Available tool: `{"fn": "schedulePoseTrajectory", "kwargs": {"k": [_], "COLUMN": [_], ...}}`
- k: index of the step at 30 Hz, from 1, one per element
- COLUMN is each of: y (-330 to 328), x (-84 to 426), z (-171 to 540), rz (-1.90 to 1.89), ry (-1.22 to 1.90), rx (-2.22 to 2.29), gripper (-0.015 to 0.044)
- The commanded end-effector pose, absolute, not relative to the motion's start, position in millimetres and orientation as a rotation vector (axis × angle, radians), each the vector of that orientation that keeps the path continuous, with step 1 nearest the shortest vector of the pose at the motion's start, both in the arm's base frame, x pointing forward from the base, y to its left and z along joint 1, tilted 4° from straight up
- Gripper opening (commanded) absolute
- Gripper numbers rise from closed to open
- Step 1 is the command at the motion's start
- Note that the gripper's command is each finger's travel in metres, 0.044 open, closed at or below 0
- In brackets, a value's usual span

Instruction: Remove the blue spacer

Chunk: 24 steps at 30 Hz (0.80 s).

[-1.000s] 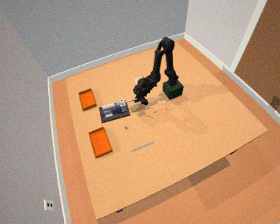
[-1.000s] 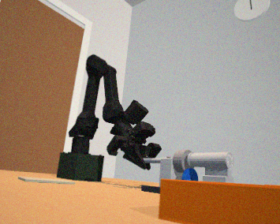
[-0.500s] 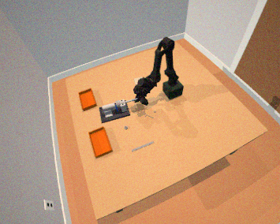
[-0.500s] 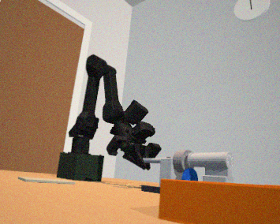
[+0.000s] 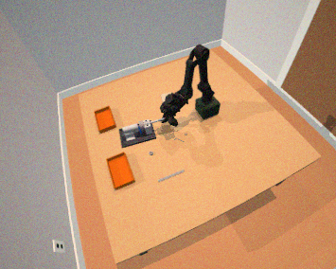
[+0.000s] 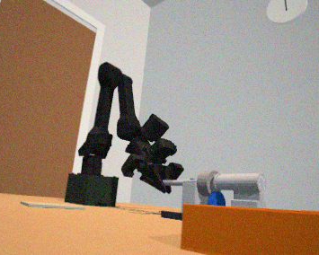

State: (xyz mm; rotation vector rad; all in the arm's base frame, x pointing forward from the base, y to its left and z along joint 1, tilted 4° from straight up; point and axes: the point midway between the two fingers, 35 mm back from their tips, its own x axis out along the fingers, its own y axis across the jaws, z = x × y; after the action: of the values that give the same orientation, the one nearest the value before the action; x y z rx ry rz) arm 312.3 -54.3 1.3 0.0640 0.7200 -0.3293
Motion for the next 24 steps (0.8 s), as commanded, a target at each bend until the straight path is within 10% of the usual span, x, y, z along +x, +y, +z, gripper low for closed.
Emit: {"fn": "schedulePoseTrajectory", "kwargs": {"k": [1,24], "y": [-54.7,-56.7], "x": [313.3,319.7], "z": [1.2,1.7], "rz": [-0.332,-0.332], "ry": [0.719,0.719], "rx": [0.067,0.067], "gripper": [0.0,0.0]}}
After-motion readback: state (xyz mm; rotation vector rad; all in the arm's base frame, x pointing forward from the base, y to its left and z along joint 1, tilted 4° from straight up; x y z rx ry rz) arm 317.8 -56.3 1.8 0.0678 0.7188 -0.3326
